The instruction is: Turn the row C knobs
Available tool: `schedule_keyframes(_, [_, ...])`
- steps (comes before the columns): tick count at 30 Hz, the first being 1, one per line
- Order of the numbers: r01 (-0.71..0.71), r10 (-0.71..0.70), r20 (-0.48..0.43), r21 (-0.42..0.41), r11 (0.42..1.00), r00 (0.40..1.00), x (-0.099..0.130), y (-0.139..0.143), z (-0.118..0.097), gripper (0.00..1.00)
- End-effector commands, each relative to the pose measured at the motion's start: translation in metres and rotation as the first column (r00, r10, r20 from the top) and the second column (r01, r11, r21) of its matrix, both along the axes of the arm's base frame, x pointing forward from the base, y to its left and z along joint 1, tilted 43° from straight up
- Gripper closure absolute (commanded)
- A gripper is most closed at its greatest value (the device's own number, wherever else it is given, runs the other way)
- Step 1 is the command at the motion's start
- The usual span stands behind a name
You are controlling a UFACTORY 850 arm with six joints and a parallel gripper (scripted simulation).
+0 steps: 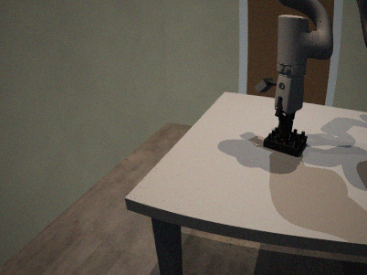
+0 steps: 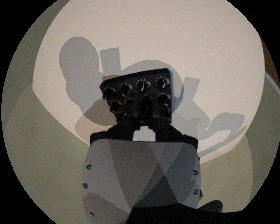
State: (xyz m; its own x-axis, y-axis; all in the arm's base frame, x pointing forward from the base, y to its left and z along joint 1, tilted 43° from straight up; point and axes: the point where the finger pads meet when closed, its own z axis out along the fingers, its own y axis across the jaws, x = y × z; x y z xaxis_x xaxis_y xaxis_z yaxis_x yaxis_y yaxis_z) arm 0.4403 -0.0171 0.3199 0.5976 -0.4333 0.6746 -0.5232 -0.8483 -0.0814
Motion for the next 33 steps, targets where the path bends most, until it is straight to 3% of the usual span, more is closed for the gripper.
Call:
schedule_keyframes(1, [0.000, 0.000, 0.001, 0.000, 1.000, 1.000, 0.0003, 0.0001, 0.0005, 0.81])
schedule_keyframes(27, [0.000, 0.000, 0.001, 0.000, 1.000, 1.000, 0.0003, 0.0001, 0.0005, 0.81])
schedule_keyframes(28, [0.000, 0.000, 0.001, 0.000, 1.000, 1.000, 0.0003, 0.0001, 0.0005, 0.92])
schedule_keyframes(33, [0.000, 0.000, 0.001, 0.000, 1.000, 1.000, 0.0003, 0.0001, 0.0005, 0.92])
